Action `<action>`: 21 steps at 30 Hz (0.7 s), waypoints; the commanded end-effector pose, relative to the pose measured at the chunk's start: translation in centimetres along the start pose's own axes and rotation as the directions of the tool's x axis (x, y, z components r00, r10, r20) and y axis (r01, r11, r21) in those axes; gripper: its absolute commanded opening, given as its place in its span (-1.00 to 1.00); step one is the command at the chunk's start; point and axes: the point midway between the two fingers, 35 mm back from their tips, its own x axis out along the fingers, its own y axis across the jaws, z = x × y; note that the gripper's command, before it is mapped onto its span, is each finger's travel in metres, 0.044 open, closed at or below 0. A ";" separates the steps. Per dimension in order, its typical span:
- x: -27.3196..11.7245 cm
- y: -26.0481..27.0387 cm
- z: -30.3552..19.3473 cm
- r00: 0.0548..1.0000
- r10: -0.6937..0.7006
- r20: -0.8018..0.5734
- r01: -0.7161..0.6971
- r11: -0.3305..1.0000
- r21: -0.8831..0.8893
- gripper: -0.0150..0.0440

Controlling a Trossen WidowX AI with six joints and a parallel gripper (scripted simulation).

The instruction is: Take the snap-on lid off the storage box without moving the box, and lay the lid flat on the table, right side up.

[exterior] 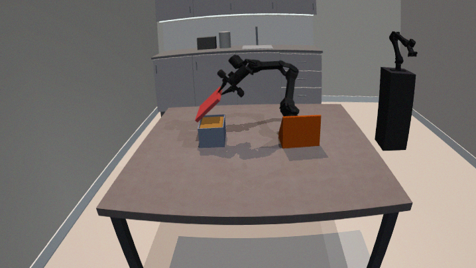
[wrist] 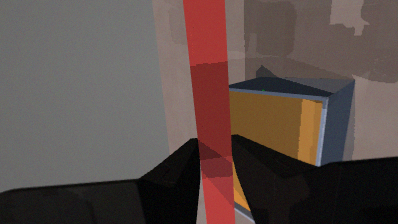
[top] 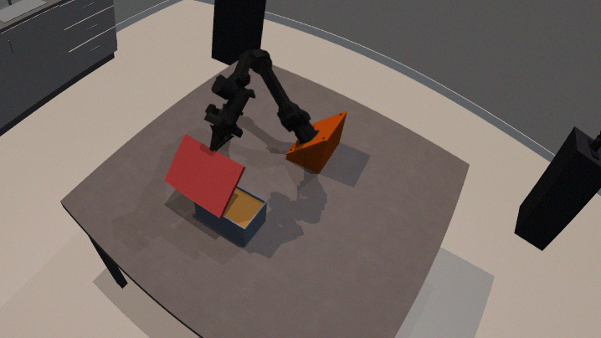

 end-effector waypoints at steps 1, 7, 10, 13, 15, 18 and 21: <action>-0.4 0.4 1.0 1.000 0.018 -0.002 -0.018 1.000 0.010 -0.49; -0.5 0.3 2.2 1.000 0.019 -0.001 -0.019 1.000 0.010 -0.49; -0.6 0.3 2.8 1.000 0.019 -0.001 -0.019 1.000 0.010 -0.49; -0.6 0.2 3.4 1.000 0.019 -0.001 -0.019 1.000 0.010 -0.49; -0.7 0.2 3.8 1.000 0.019 -0.001 -0.019 1.000 0.010 -0.49; -0.7 0.1 4.4 1.000 0.019 -0.001 -0.019 1.000 0.010 -0.49; -0.8 0.1 5.0 1.000 0.019 -0.001 -0.019 1.000 0.010 -0.49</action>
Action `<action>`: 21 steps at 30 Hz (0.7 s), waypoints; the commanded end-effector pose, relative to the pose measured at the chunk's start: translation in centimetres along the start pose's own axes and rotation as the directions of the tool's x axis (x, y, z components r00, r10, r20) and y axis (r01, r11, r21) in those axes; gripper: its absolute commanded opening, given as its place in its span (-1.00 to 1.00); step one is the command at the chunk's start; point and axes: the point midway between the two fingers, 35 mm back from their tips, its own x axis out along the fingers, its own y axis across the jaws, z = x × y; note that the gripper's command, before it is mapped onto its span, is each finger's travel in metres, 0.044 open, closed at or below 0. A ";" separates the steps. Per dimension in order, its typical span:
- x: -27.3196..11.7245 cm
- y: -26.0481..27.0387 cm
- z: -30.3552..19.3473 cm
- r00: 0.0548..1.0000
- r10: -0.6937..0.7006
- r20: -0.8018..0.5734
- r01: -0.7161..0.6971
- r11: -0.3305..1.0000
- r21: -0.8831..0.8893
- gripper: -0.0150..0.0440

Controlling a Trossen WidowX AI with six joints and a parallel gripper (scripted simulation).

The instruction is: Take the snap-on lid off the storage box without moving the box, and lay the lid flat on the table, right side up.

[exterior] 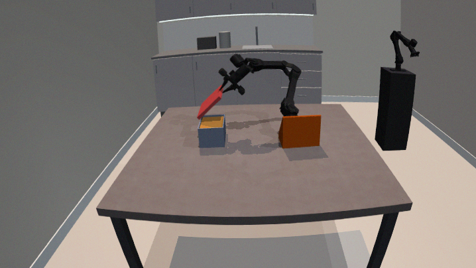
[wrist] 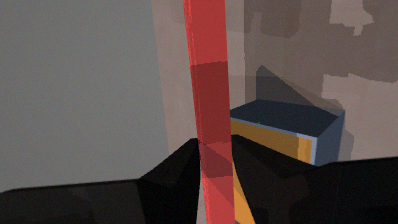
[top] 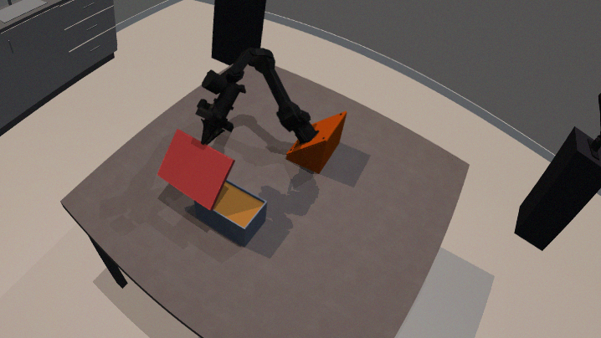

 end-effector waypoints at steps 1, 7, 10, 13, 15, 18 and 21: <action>-0.5 0.4 1.1 1.000 0.020 0.000 -0.020 1.000 0.009 -0.49; -0.6 0.3 2.3 1.000 0.020 0.000 -0.020 1.000 0.009 -0.49; -0.6 0.2 2.9 1.000 0.020 0.000 -0.020 1.000 0.009 -0.49; -0.7 0.2 3.5 1.000 0.020 0.001 -0.020 1.000 0.009 -0.49; -0.7 0.2 3.9 1.000 0.020 0.001 -0.020 1.000 0.009 -0.49; -0.8 0.1 4.5 1.000 0.021 0.001 -0.021 1.000 0.009 -0.49; -0.9 0.0 5.1 1.000 0.021 0.001 -0.021 1.000 0.009 -0.49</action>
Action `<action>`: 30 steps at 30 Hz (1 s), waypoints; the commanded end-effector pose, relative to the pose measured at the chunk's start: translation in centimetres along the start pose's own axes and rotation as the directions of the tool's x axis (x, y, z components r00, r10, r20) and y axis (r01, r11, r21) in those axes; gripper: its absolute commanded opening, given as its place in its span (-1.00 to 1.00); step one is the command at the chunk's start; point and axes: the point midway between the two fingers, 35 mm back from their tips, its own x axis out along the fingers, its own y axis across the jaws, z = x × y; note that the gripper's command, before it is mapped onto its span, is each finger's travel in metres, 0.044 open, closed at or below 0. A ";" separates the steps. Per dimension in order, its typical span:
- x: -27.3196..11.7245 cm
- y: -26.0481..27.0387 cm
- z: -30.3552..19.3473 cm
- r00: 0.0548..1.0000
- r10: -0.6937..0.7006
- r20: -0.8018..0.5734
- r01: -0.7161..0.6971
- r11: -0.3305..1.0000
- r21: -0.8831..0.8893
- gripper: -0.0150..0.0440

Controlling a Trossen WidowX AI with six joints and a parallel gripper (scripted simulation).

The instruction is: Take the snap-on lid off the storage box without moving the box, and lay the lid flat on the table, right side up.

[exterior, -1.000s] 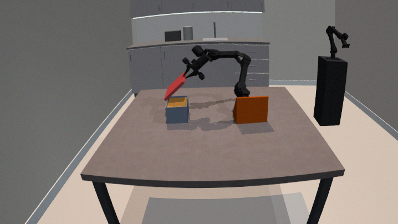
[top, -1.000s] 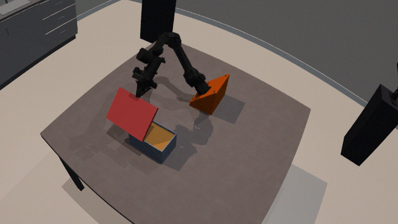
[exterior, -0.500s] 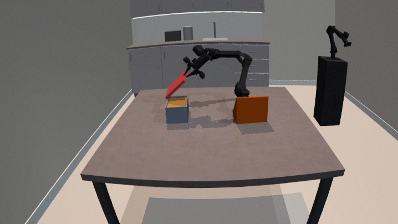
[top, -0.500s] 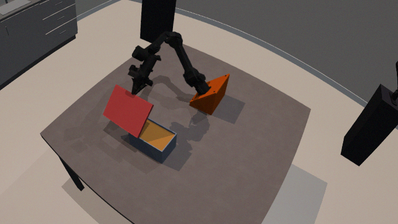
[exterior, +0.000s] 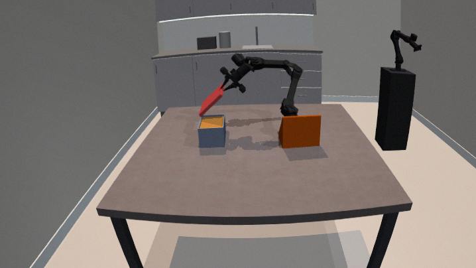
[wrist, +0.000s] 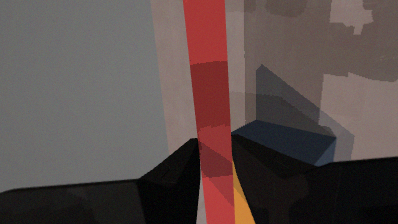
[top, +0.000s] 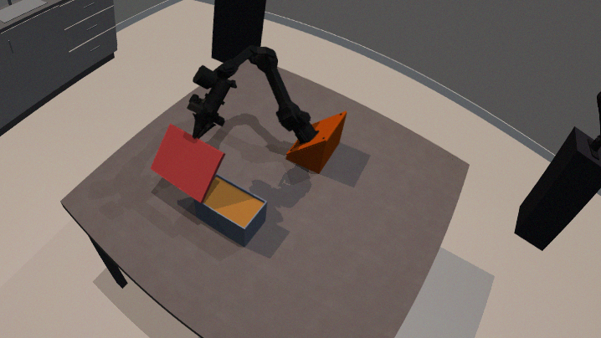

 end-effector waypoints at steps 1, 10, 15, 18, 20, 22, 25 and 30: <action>-0.5 0.4 1.0 1.000 0.020 0.001 -0.020 1.000 0.007 -0.49; -0.7 0.2 2.8 1.000 0.021 0.002 -0.021 1.000 0.007 -0.49; -0.8 0.1 3.8 1.000 0.021 0.002 -0.021 1.000 0.007 -0.49; -0.8 0.1 4.4 1.000 0.021 0.002 -0.021 1.000 0.006 -0.49; -0.9 0.1 4.8 1.000 0.021 0.003 -0.021 1.000 0.006 -0.49; -0.9 0.0 5.2 1.000 0.021 0.003 -0.021 1.000 0.006 -0.49; -1.0 0.0 5.8 1.000 0.022 0.003 -0.022 1.000 0.006 -0.49; -1.1 -0.1 6.8 1.000 0.022 0.004 -0.022 1.000 0.006 -0.49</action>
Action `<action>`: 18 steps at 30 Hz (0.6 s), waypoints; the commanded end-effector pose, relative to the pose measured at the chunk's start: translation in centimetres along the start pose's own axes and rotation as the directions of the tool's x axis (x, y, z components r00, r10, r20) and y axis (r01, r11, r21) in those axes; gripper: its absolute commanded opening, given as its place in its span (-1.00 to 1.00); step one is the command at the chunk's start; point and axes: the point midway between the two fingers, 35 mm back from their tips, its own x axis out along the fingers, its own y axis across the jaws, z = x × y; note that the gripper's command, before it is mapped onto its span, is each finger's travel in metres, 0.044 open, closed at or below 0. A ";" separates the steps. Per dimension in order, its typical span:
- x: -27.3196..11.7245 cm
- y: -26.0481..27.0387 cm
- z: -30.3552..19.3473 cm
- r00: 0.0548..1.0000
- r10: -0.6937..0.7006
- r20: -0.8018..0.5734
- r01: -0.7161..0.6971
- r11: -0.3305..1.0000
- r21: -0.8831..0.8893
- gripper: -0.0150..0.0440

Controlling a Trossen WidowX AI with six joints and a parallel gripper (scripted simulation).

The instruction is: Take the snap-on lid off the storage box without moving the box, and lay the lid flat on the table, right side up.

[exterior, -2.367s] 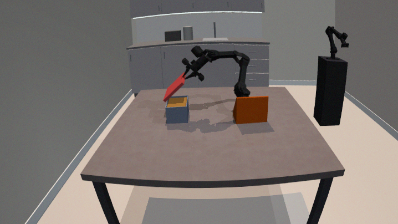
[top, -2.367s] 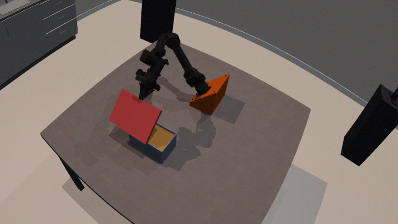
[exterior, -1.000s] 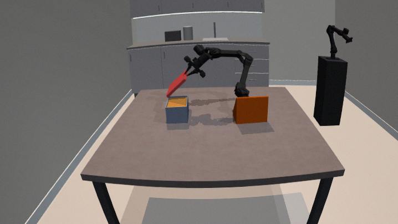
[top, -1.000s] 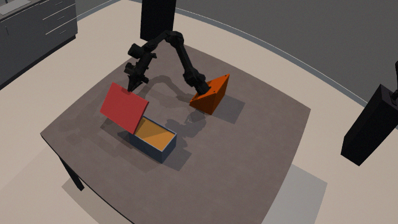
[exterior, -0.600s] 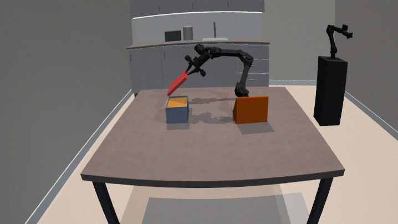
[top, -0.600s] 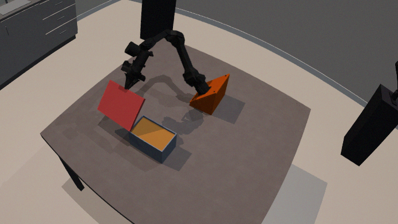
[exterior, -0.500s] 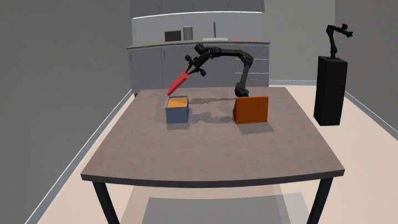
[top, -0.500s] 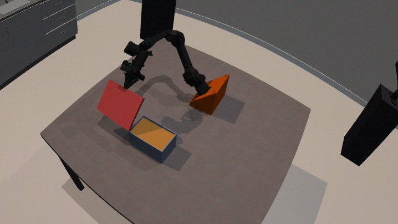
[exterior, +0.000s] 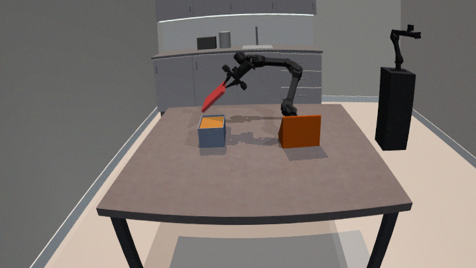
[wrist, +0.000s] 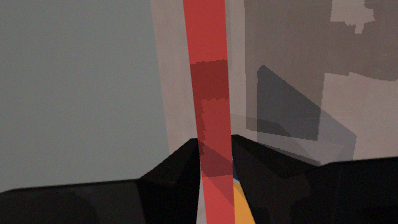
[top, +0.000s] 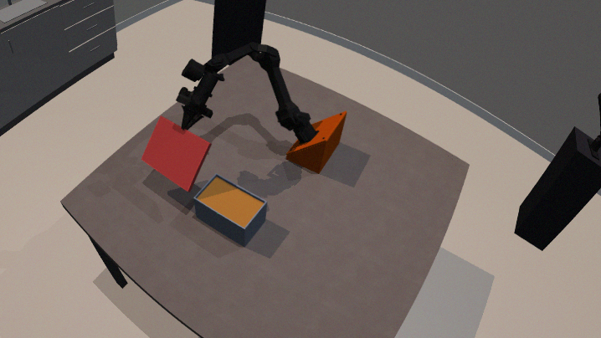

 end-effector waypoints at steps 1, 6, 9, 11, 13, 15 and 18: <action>-0.3 0.4 0.9 1.000 0.017 -0.001 -0.017 1.000 0.001 -0.49; -0.4 0.3 1.9 1.000 0.017 0.000 -0.017 1.000 0.001 -0.49; -0.5 0.2 2.5 1.000 0.017 0.000 -0.017 1.000 0.001 -0.49; -0.5 0.2 2.9 1.000 0.018 0.000 -0.018 1.000 0.001 -0.49; -0.6 0.2 3.3 1.000 0.018 0.001 -0.018 1.000 0.000 -0.49; -0.6 0.2 3.6 1.000 0.018 0.001 -0.018 1.000 0.000 -0.49; -0.6 0.1 3.6 1.000 0.018 0.001 -0.018 1.000 0.000 -0.49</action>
